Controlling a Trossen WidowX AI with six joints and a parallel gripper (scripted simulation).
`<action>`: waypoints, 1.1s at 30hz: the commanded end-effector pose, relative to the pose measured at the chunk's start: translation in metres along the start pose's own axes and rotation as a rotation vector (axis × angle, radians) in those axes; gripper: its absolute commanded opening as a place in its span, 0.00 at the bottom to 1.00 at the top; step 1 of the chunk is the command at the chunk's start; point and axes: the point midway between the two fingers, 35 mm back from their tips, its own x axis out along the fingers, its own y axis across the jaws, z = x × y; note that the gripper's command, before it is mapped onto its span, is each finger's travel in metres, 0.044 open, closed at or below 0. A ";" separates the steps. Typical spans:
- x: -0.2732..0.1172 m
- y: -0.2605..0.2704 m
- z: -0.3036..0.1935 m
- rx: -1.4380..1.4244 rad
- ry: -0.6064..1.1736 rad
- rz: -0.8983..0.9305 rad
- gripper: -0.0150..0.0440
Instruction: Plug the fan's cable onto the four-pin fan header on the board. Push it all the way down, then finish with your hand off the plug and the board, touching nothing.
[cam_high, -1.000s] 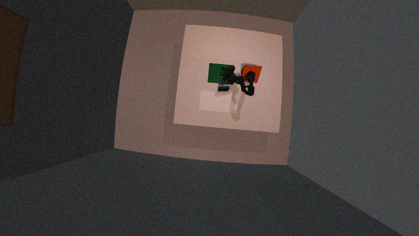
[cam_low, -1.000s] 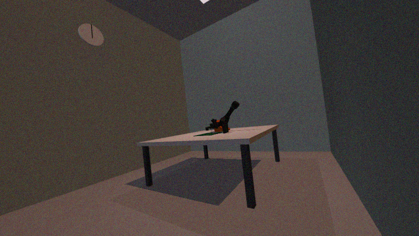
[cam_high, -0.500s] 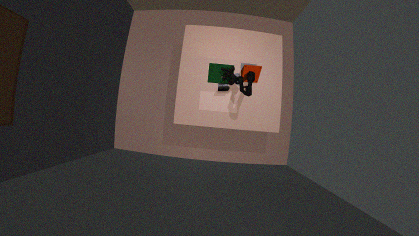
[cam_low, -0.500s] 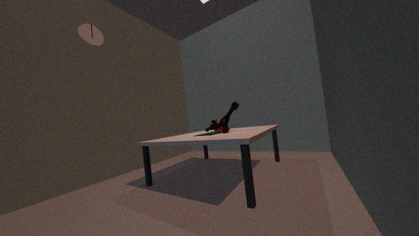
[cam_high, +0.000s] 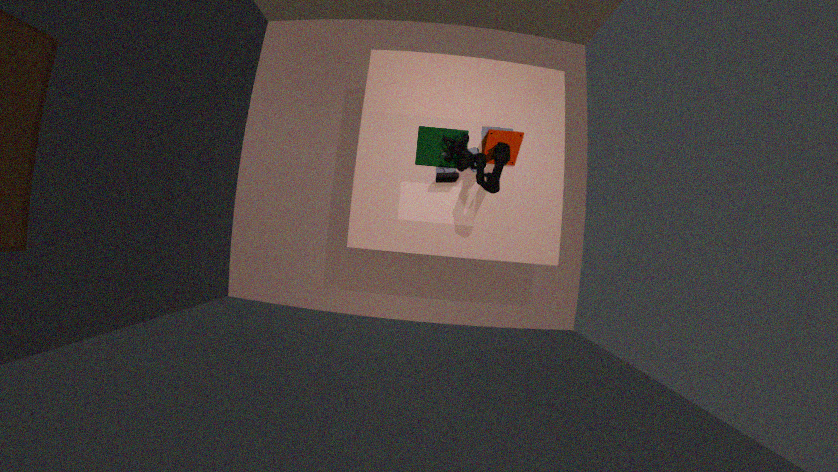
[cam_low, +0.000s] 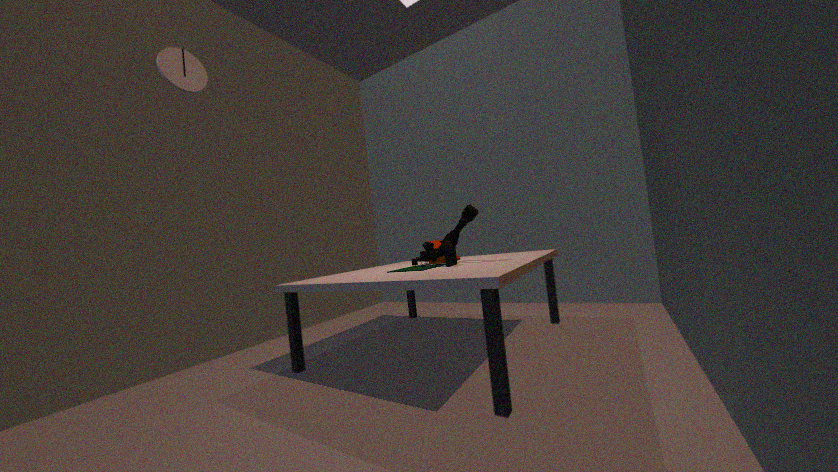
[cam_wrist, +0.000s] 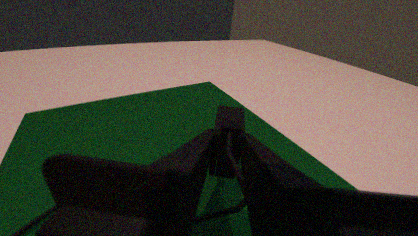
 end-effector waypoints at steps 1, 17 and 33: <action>0.001 0.000 -0.003 0.004 -0.004 0.001 0.25; 0.002 0.000 -0.011 0.000 0.000 -0.001 0.25; 0.002 0.000 -0.011 0.000 0.000 -0.001 0.25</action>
